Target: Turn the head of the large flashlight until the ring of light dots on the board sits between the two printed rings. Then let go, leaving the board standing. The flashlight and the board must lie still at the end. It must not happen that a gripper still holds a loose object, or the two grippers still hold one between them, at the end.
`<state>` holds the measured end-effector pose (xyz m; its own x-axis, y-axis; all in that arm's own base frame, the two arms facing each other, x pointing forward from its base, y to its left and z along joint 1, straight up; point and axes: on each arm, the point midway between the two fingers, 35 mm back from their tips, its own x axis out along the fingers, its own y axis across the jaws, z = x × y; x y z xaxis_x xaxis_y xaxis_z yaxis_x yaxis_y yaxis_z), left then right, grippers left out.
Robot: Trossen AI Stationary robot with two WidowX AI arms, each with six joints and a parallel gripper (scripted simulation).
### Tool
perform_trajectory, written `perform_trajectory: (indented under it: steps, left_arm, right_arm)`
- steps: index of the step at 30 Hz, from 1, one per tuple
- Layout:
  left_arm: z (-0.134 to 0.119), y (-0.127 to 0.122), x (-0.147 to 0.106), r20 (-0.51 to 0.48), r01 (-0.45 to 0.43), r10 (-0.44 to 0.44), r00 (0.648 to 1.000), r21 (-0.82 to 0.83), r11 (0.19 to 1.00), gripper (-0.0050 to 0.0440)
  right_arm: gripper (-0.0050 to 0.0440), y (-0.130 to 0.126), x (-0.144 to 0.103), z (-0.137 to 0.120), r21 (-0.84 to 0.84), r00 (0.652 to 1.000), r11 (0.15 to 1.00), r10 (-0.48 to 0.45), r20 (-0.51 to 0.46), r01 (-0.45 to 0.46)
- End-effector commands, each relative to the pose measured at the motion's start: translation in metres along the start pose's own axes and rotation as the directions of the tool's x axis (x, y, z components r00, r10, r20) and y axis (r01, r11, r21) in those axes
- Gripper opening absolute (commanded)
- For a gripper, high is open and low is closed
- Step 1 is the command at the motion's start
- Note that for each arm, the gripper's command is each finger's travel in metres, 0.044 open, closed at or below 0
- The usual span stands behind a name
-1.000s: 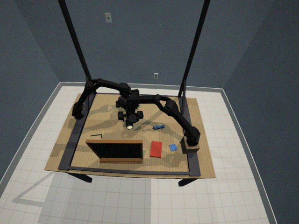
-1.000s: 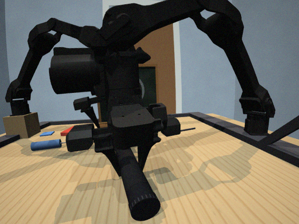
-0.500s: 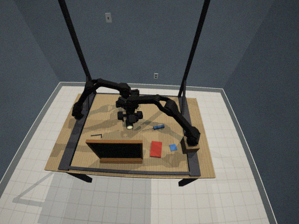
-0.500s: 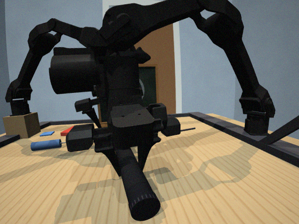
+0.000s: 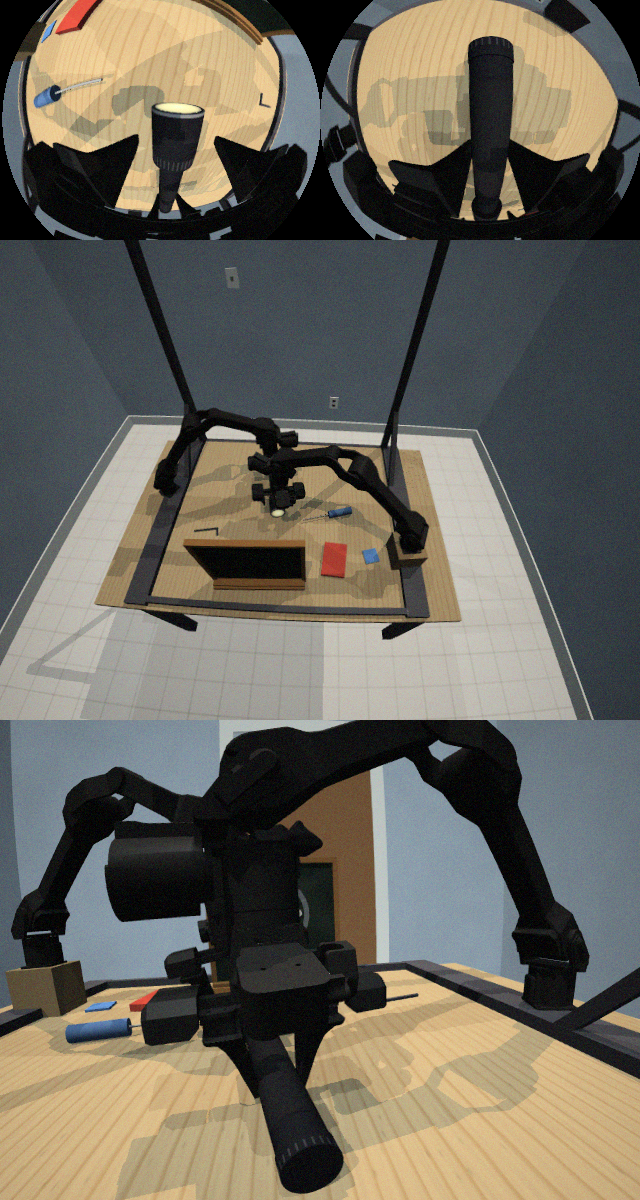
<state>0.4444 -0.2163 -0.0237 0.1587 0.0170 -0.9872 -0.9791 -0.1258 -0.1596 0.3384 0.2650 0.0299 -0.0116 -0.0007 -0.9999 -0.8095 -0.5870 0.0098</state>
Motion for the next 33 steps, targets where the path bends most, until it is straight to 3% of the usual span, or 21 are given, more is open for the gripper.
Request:
perform_trajectory:
  steps: [1, 11, 12, 26, 30, 33]
  left_arm:
    - [-0.002, -0.004, -0.003, -0.014, 0.016, -0.016, 1.000, 0.000, 1.000, 0.0440]
    - [-0.002, -0.003, 0.009, -0.012, 0.013, -0.013, 1.000, 0.000, 1.000, 0.0440]
    - [-0.002, -0.003, 0.009, -0.012, 0.013, -0.013, 1.000, 0.000, 1.000, 0.0226]
    - [-0.002, -0.003, 0.009, -0.012, 0.013, -0.013, 1.000, 0.000, 1.000, 0.0226]
    - [-0.001, -0.001, 0.009, -0.009, 0.087, -0.087, 0.996, -0.002, 0.996, 0.0226]
    - [-0.002, -0.002, 0.008, -0.012, 0.076, -0.076, 0.997, -0.002, 0.997, 0.0226]
  right_arm:
    - [0.0130, -0.005, -0.012, -0.001, 0.004, 0.999, 0.999, -0.036, -0.002, 0.036]
    - [0.0130, -0.005, -0.012, -0.001, 0.004, 0.999, 0.999, -0.036, -0.002, 0.036]
    - [0.0130, -0.005, -0.012, -0.001, 0.004, 0.999, 0.999, -0.036, -0.002, 0.036]
    - [0.0130, -0.005, -0.012, -0.001, 0.004, 0.999, 0.999, -0.036, -0.002, 0.036]
    - [0.0130, -0.005, -0.012, -0.001, 0.004, 0.999, 0.999, -0.036, -0.002, 0.036]
    - [0.0130, -0.005, -0.012, -0.001, 0.004, 0.999, 0.999, -0.036, -0.002, 0.036]
